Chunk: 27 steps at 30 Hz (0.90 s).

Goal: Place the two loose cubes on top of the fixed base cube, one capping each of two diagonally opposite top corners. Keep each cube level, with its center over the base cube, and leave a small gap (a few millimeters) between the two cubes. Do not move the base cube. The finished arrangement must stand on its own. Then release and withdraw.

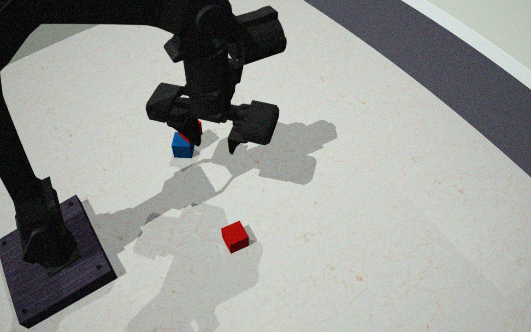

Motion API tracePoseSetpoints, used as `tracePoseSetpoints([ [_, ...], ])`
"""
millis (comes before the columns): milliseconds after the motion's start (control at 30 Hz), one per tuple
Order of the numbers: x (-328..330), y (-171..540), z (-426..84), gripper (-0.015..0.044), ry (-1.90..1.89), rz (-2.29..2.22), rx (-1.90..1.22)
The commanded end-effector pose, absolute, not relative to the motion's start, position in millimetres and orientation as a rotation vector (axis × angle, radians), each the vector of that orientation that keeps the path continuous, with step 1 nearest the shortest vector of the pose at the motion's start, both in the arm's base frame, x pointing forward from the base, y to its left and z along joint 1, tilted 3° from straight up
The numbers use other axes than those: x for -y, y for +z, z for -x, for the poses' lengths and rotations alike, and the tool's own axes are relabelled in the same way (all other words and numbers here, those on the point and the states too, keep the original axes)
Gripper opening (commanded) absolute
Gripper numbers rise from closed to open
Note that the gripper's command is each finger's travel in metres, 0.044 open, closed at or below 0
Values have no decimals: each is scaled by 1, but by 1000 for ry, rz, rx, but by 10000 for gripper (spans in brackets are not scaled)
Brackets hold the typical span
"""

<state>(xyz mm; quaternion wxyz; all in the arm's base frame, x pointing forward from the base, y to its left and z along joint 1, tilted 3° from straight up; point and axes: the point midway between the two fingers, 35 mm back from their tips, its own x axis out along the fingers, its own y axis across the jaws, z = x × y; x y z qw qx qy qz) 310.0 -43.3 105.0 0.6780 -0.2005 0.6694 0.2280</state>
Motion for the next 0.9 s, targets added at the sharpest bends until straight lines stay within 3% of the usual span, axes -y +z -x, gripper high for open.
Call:
tracePoseSetpoints([
  [0,64,110,-305,265,602,540,-1474],
  [567,150,124,-266,265,1062,1019,-1296],
  [867,153,113,-264,265,1080,1038,-1287],
])
